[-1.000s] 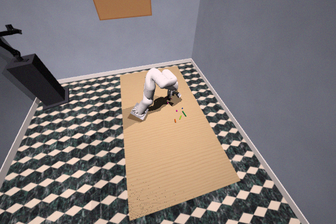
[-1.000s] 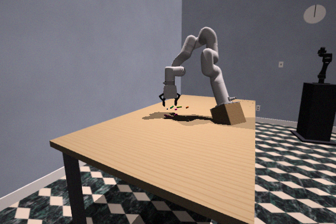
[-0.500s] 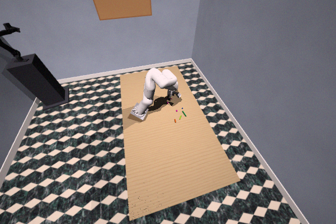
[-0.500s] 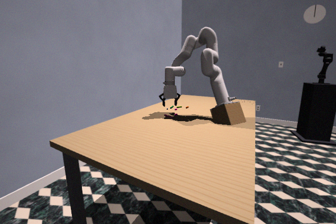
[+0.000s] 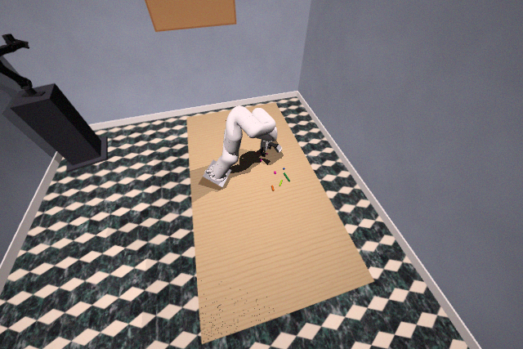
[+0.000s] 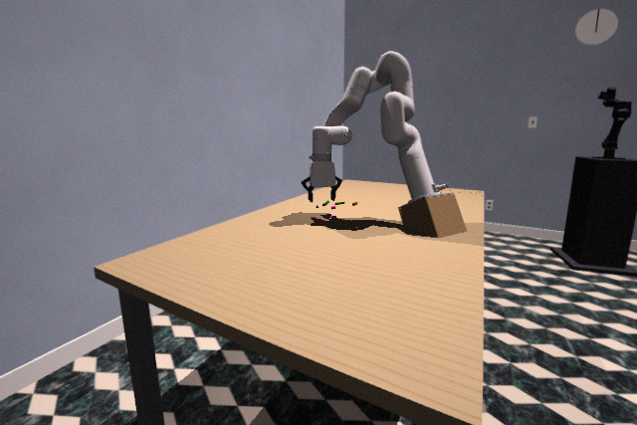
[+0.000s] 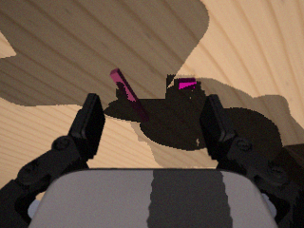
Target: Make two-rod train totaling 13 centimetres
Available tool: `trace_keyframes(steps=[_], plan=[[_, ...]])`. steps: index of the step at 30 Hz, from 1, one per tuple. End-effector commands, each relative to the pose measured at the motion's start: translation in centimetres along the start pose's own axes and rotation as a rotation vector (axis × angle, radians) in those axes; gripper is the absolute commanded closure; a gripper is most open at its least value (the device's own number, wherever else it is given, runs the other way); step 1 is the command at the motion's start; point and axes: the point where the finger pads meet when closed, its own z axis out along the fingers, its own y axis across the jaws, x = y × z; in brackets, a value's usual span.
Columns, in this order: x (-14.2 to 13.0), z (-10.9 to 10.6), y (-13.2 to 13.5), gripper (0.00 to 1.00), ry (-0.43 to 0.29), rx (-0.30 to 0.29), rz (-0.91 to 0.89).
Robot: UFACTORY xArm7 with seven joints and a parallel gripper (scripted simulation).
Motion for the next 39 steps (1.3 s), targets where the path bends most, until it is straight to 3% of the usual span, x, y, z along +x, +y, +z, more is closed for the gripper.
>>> trace_keyframes(steps=[1,22,39], plan=[[0.0,-0.1,-0.1,0.0,0.001,0.003,0.0],[0.3,-0.1,-0.1,0.0,0.001,0.003,-0.044],[3.3,-0.1,-0.1,0.0,0.003,0.006,-0.548]])
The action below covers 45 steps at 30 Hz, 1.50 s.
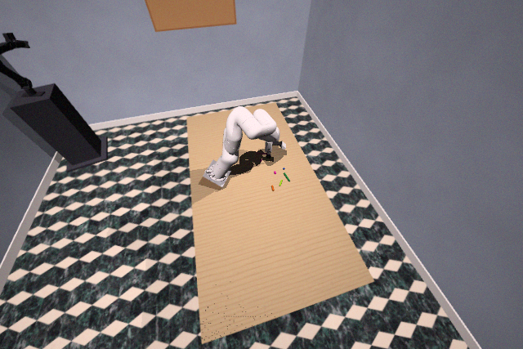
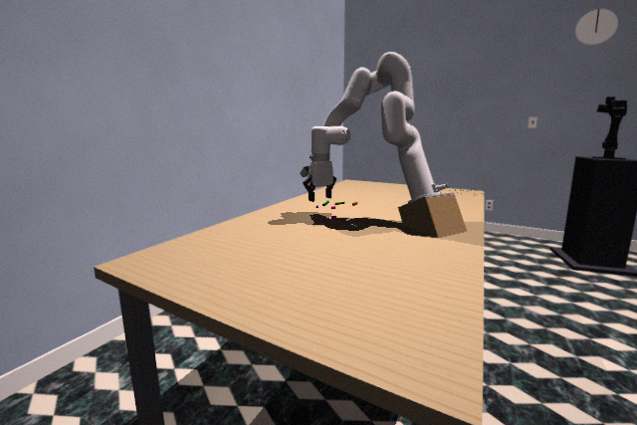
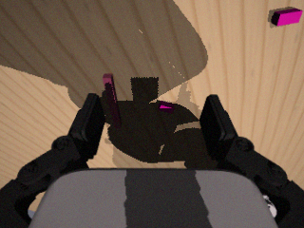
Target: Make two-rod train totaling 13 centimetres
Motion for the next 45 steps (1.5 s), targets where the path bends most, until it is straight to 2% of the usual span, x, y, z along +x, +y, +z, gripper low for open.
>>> trace_keyframes(steps=[1,11,13,15,28,30,32,45], plan=[[0.9,-0.1,0.3,0.0,-0.017,0.011,-0.166],[2.7,0.0,1.3,0.0,-0.014,0.015,-0.492],[2.7,0.0,1.3,0.0,-0.014,0.015,-0.492],[3.3,0.0,1.6,0.0,-0.013,0.016,-0.611],[5.3,0.1,3.1,0.0,-0.01,0.018,-1.019],[5.3,0.1,3.1,0.0,-0.01,0.018,-1.019],[5.9,0.1,3.5,0.0,-0.009,0.019,-1.138],[7.8,0.3,5.2,0.0,-0.006,0.02,-1.546]])
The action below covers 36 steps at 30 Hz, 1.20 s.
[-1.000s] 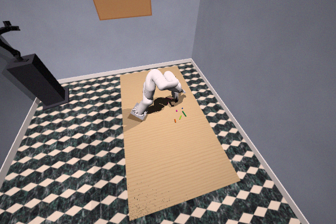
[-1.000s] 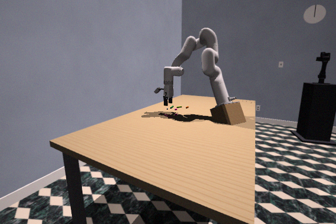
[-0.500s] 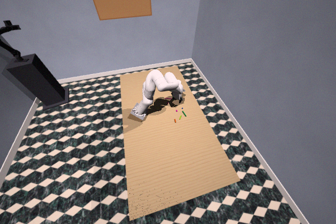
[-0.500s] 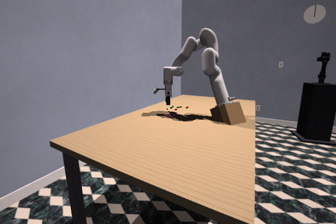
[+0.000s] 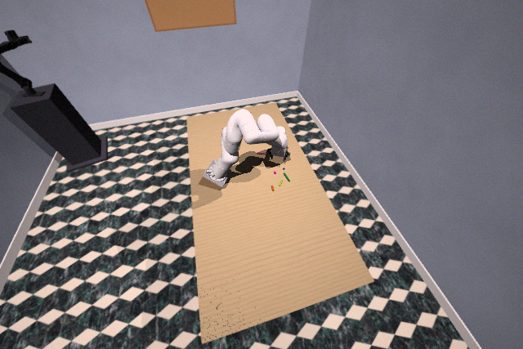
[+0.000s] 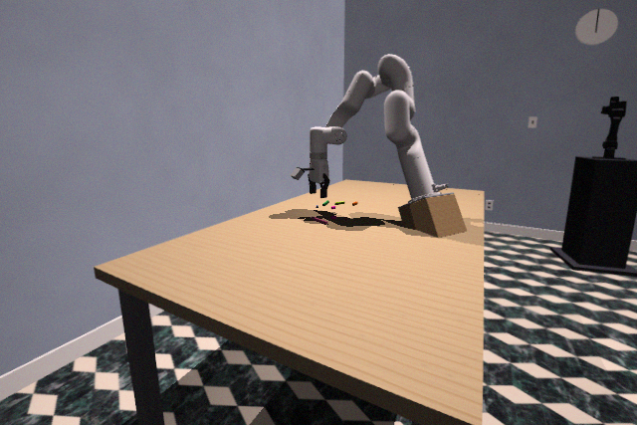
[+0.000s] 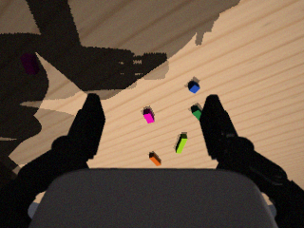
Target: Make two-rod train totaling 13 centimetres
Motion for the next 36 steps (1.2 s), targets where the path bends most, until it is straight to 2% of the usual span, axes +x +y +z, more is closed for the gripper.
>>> trace_keyframes(steps=[1,14,36], plan=[[-0.3,-0.1,0.7,0.0,0.01,0.024,-0.133],[-1.7,0.1,2.6,0.0,0.013,0.023,-0.498],[-1.8,0.1,2.7,0.0,0.013,0.023,-0.531]])
